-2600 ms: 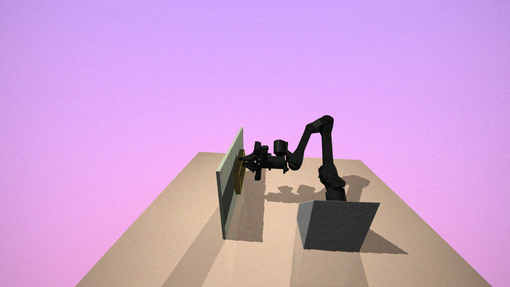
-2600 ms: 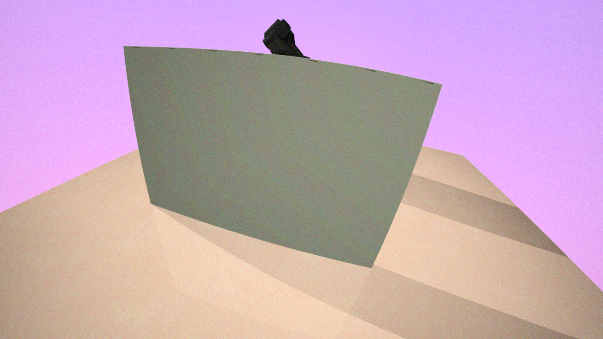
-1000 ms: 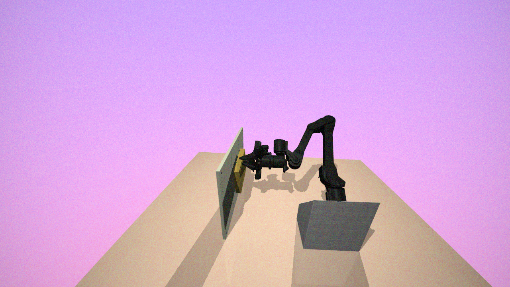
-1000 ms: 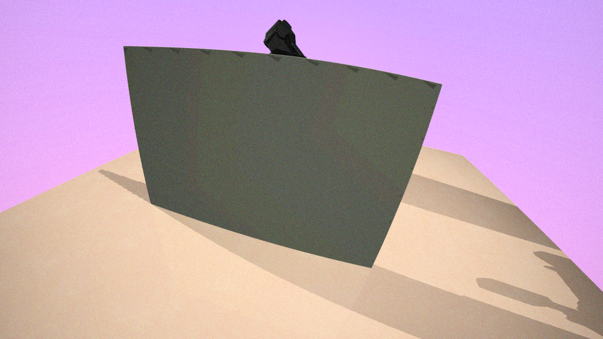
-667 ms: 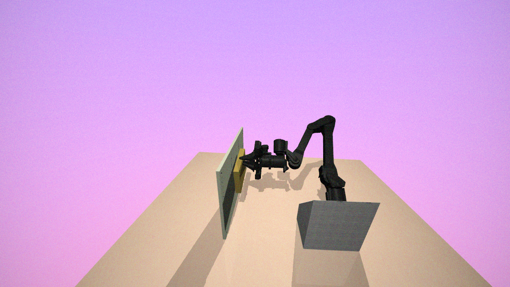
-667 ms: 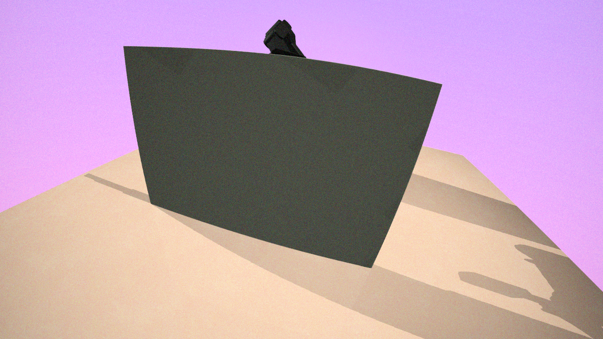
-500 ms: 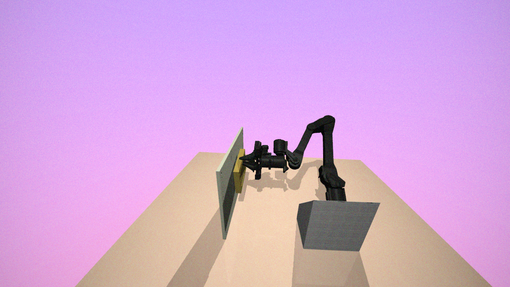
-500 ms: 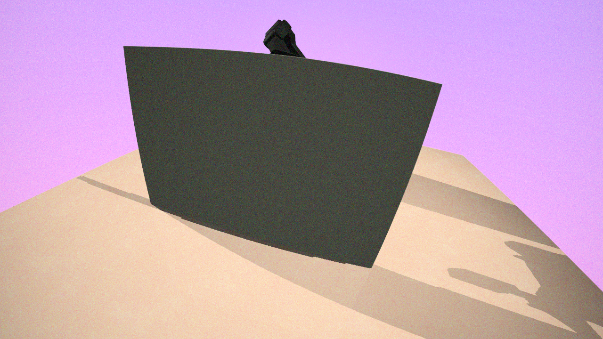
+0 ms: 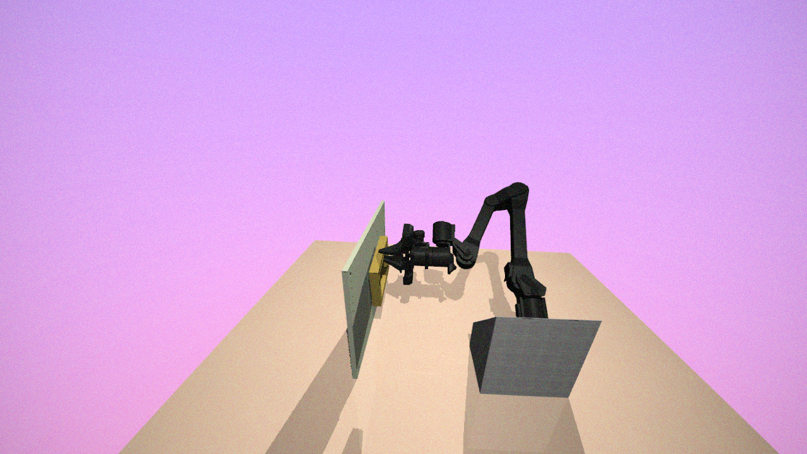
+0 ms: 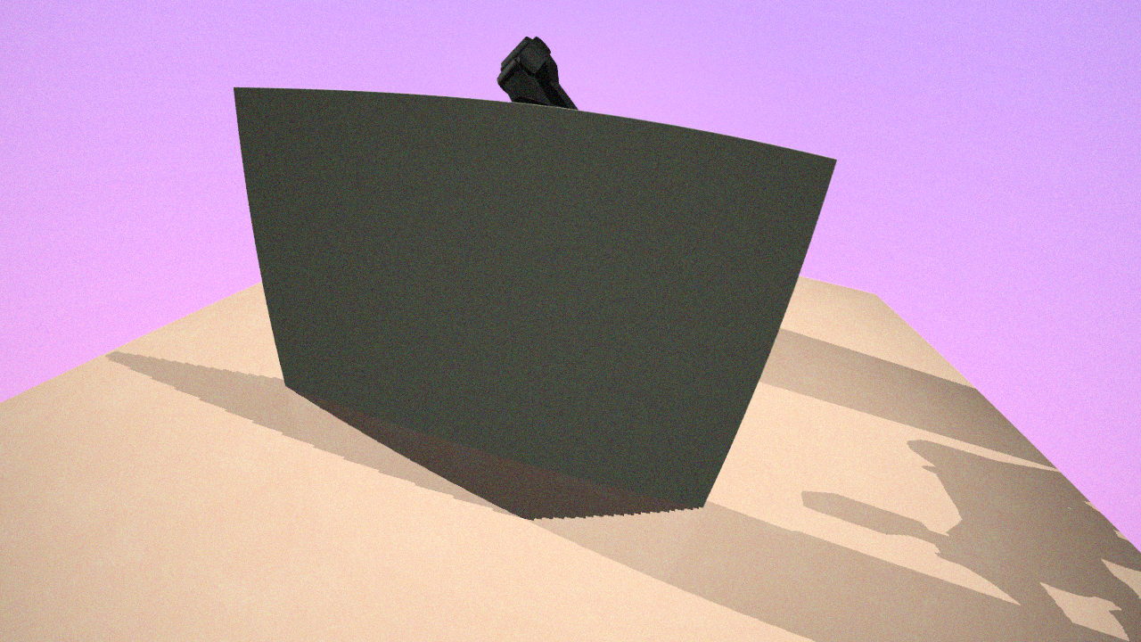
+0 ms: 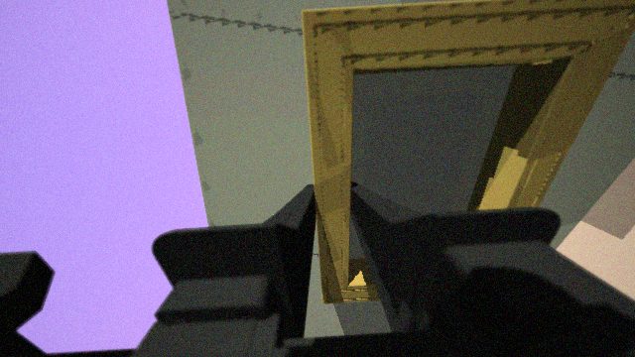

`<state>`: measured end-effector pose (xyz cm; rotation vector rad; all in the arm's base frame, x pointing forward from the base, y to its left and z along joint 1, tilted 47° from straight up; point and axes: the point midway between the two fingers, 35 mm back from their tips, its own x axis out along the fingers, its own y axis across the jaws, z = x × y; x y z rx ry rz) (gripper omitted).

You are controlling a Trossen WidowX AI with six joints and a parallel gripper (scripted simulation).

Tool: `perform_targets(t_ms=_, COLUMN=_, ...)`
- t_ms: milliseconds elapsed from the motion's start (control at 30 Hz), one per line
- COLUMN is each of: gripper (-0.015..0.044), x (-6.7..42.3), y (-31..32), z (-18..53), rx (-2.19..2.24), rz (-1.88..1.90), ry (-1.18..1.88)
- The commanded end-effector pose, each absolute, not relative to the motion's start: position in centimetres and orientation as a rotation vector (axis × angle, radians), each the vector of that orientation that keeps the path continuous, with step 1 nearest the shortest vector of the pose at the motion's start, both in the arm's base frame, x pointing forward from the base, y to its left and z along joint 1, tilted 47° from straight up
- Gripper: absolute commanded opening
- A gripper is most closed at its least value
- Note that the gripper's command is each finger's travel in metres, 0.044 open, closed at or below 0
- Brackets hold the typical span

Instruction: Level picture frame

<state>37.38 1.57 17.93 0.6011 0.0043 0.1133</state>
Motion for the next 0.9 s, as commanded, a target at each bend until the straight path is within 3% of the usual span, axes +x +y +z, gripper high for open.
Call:
perform_targets(t_ms=0, gripper=0.0, x=37.38, y=1.57, z=17.95, rx=0.601, rz=0.112, ry=0.004)
perform_targets(t_ms=867, gripper=0.0, x=37.39, y=1.52, z=17.92, rx=0.706, rz=0.114, ry=0.012)
